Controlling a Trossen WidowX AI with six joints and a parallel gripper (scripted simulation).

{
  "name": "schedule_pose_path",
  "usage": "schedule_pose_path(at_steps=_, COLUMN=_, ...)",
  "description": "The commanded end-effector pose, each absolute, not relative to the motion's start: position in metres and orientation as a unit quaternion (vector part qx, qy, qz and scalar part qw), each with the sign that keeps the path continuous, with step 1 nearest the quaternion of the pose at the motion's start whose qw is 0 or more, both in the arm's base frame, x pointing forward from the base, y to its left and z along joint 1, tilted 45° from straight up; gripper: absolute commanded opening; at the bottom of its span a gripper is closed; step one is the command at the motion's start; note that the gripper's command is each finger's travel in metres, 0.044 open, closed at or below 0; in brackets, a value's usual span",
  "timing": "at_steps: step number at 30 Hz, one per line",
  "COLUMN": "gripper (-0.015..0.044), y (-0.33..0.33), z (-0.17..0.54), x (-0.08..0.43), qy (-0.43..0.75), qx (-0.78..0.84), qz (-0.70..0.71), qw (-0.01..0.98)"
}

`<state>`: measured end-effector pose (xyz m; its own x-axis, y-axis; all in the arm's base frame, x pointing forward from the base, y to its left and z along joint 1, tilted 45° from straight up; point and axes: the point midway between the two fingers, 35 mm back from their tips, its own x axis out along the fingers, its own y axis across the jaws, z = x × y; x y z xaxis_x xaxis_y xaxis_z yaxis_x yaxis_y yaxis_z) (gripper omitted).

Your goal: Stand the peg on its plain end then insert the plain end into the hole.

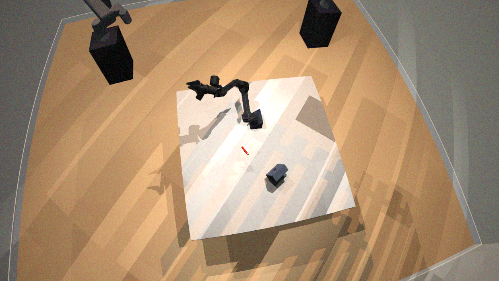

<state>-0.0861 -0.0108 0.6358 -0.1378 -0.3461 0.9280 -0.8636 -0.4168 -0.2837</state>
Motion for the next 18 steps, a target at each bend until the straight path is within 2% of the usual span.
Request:
schedule_pose_path(at_steps=1, gripper=0.0440, y=-0.028, z=0.634, x=-0.058, qy=-0.501, qx=0.640, qz=0.530, qw=0.242)
schedule_pose_path(at_steps=18, gripper=0.0440, y=-0.083, z=0.615, x=0.034, qy=-0.523, qx=0.712, qz=0.364, qw=0.294)
